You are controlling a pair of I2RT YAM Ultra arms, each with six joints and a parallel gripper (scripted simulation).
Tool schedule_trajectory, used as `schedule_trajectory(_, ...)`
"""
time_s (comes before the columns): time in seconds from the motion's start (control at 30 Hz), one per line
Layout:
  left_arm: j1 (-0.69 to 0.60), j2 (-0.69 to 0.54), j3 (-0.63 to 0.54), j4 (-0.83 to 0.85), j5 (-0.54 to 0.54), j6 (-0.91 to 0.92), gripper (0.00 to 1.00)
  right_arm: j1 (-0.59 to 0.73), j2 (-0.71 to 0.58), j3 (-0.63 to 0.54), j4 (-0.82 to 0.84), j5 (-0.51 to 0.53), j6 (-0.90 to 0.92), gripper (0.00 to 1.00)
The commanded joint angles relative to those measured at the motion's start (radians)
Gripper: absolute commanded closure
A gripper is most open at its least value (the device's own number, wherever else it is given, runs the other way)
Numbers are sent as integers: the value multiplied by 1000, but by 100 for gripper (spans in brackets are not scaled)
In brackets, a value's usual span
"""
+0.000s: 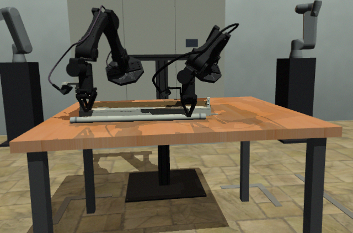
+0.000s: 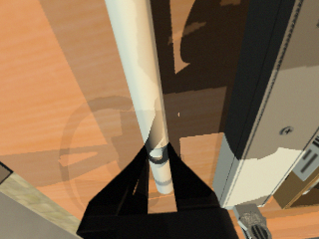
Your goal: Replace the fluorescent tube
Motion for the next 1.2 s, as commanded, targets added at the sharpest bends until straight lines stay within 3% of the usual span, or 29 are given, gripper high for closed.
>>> schedule_trajectory(0.0,-28,-4,21,-5,13,10,89,16,32,22,41,26,12,51)
schedule_trajectory(0.47,-28,-4,21,-5,13,10,89,29,109,27,108,37,17,51)
schedule_trajectory(0.53,-28,-4,21,-5,13,10,89,16,102,-23,88,36,16,51)
schedule_trajectory(0.63,-28,-4,21,-5,13,10,89,-1,81,34,59,36,15,51)
schedule_trajectory(0.87,-28,-4,21,-5,13,10,89,20,80,35,59,35,12,51)
schedule_trajectory(0.9,-28,-4,21,-5,13,10,89,16,83,21,61,35,10,89)
schedule_trajectory(1.17,-28,-4,21,-5,13,10,89,21,73,33,59,35,11,89)
